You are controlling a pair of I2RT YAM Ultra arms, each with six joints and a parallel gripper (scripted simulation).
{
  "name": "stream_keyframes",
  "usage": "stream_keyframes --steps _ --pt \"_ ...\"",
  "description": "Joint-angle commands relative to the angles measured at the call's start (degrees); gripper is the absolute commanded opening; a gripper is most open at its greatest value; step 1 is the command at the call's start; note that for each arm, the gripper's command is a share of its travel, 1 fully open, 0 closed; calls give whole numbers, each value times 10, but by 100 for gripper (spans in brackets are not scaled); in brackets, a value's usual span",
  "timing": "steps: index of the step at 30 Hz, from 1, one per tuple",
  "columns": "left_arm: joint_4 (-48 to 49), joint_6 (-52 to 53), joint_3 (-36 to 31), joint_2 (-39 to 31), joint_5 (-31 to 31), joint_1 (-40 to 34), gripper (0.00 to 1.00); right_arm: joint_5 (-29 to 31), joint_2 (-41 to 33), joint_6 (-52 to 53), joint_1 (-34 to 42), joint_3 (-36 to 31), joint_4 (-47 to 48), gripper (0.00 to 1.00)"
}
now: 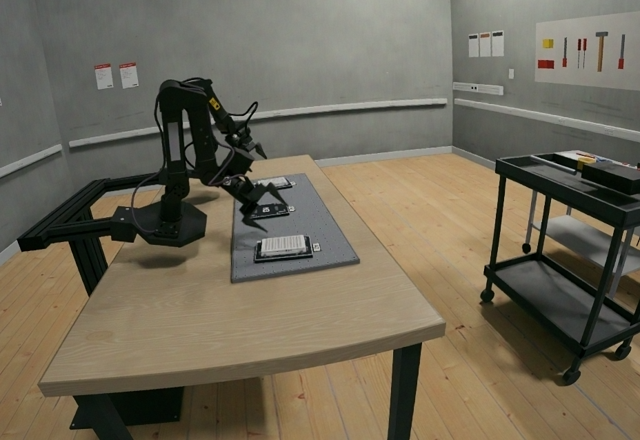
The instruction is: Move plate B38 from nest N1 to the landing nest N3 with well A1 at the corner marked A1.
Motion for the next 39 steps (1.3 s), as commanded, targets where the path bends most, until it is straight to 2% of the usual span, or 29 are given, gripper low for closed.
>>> stream_keyframes --steps 1,6,12,31,39 --pt "96 1 -34 -24 -28 -41 100 88 -37 58 -7 -28 -26 100" --pt "150 -9 -67 -22 -53 -80 100 104 -75 75 -10 -36 -65 100" --pt "198 -18 -98 -5 -75 -119 100 95 -105 77 -9 -34 -98 100" --pt "200 -22 -102 -1 -72 -124 100 94 -110 80 -9 -33 -109 100" --pt "169 -98 -80 9 -108 -128 100 53 -103 -13 29 -14 -86 100"
